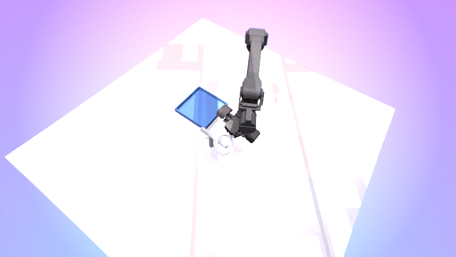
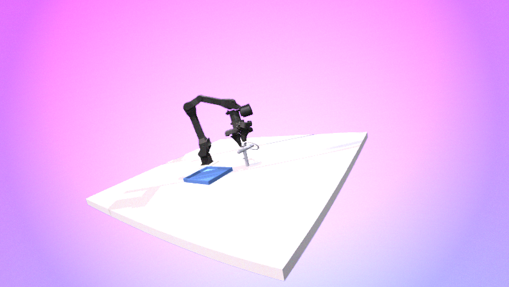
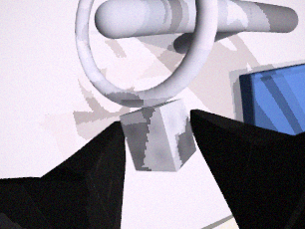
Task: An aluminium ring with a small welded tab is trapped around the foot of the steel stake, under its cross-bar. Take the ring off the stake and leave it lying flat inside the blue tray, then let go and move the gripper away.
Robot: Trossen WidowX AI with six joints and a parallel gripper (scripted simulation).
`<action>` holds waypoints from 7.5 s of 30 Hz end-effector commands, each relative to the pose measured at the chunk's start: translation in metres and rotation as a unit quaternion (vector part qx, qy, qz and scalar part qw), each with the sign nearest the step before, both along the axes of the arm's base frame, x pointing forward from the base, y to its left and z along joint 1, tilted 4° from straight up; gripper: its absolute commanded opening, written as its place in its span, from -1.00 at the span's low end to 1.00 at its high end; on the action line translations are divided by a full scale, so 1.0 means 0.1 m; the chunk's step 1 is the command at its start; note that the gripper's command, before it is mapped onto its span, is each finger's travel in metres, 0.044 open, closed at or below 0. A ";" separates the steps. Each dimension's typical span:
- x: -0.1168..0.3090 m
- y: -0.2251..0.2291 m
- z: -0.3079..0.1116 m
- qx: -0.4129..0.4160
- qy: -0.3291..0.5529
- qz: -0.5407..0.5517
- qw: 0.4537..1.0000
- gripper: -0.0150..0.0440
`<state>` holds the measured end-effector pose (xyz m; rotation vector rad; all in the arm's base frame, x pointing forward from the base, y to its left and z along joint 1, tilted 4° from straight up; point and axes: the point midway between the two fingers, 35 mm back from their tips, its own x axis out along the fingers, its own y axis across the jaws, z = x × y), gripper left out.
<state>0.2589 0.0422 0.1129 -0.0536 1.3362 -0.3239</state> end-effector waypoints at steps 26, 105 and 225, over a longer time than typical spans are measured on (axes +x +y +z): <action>0.06 0.22 0.00 -0.002 -0.001 -0.002 1.000 -0.49; 0.14 0.52 0.55 -0.001 -0.001 -0.002 1.000 -0.49; 0.63 -0.09 0.69 0.101 -0.238 -0.417 0.871 -0.49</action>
